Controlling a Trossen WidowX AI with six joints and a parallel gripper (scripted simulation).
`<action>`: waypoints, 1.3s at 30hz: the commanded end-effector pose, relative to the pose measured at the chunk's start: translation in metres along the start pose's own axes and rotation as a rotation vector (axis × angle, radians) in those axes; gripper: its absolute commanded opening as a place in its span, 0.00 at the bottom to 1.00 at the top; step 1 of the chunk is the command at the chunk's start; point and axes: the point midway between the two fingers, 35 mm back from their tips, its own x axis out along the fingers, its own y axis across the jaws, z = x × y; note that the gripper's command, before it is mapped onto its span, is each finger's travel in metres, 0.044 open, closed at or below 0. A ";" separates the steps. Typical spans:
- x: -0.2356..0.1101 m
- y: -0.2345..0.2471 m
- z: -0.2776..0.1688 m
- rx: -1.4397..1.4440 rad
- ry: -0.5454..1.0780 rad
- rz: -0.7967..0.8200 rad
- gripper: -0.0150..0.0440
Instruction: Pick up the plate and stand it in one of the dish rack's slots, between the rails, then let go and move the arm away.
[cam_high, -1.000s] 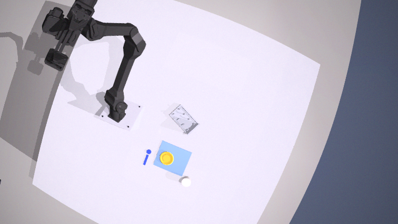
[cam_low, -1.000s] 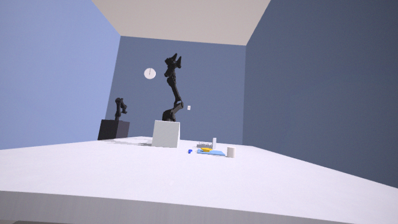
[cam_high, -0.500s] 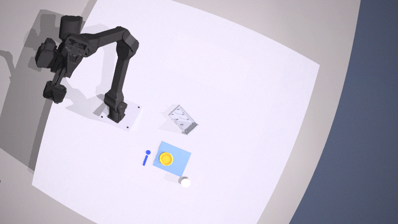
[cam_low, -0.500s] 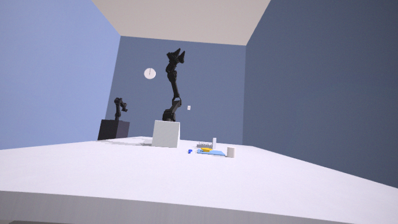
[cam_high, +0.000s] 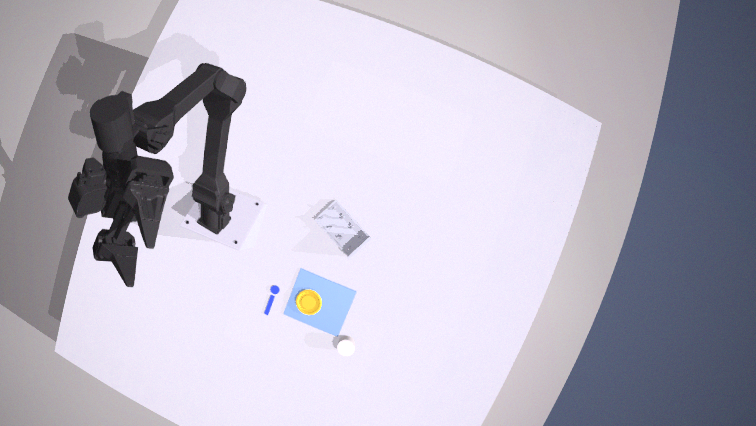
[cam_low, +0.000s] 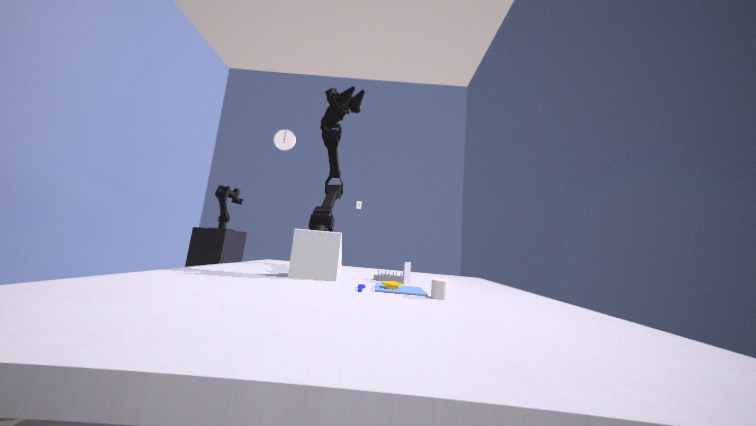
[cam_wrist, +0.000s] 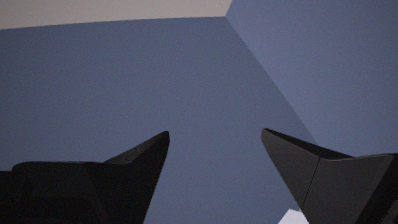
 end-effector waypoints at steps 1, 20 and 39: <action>0.017 -0.016 -0.020 -0.016 0.068 -0.031 0.93; 0.085 -0.094 -0.140 -0.181 0.473 -0.184 0.93; 0.095 -0.164 -0.280 -0.419 0.981 -0.242 0.93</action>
